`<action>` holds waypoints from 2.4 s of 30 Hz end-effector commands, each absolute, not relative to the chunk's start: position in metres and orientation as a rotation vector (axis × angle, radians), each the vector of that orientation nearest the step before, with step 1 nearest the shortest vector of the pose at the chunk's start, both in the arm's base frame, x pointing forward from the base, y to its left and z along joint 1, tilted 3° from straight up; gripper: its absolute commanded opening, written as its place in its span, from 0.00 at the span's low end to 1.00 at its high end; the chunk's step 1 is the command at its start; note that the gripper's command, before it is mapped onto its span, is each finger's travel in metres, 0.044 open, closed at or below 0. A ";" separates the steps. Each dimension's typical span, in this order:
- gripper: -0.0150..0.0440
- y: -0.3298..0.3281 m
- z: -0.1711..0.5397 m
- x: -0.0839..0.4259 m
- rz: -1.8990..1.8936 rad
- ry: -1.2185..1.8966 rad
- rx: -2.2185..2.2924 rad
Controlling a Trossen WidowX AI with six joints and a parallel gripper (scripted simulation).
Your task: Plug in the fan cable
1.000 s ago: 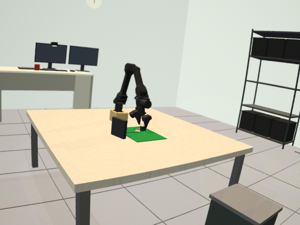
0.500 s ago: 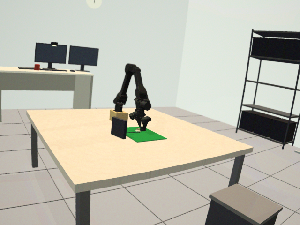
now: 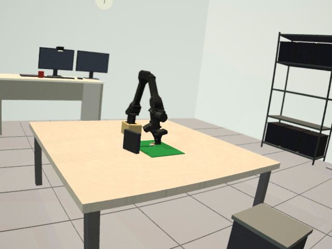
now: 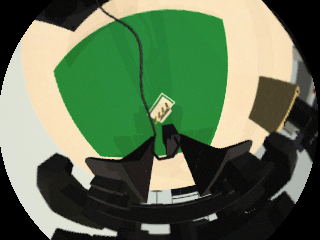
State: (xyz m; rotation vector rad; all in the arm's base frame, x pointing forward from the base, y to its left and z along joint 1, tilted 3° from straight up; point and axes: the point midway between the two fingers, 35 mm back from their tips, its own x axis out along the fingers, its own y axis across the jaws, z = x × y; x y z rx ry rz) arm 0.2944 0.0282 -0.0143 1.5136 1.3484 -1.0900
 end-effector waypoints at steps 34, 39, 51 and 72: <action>0.25 0.025 0.043 0.298 -1.091 1.347 1.517; 0.25 0.024 0.059 0.296 -1.091 1.347 1.518; 0.25 0.023 0.086 0.294 -1.079 1.350 1.499; 0.25 0.037 0.092 0.359 -0.681 1.441 0.826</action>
